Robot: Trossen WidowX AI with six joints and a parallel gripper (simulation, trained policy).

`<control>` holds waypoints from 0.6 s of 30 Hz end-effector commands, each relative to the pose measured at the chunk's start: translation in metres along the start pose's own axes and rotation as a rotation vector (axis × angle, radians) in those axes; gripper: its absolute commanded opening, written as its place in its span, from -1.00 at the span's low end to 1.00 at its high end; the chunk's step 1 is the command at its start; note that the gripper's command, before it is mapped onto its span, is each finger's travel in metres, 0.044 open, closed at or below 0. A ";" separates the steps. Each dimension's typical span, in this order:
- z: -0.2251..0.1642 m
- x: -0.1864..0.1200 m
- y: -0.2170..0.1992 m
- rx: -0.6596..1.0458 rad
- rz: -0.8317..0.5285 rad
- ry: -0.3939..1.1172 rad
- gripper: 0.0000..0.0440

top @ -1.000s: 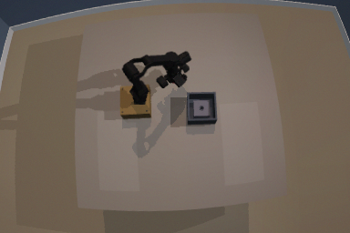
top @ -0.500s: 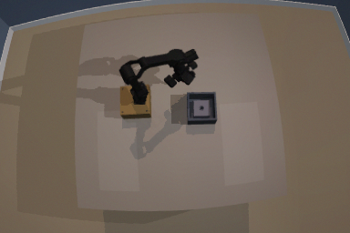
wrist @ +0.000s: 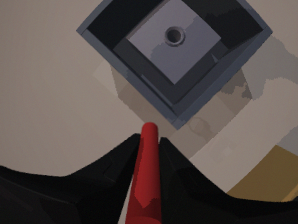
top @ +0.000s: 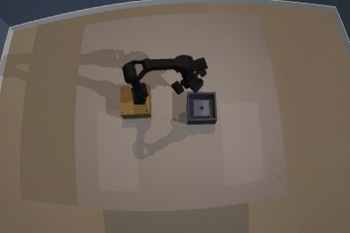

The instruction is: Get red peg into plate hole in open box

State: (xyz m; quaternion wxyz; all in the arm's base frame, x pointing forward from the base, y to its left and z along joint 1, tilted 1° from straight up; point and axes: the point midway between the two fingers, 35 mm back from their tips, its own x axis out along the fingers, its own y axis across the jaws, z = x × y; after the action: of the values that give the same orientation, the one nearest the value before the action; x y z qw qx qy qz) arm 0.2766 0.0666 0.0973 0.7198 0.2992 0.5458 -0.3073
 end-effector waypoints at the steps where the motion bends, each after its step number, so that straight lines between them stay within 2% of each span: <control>1: 0.015 0.000 0.003 0.019 0.008 -0.015 -1.00; 18: 0.078 0.025 -0.002 0.130 0.003 -0.032 -0.98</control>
State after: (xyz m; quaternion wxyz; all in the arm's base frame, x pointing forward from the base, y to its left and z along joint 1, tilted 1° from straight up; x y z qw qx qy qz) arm 0.3197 0.0079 0.0902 0.7079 0.3351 0.5165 -0.3462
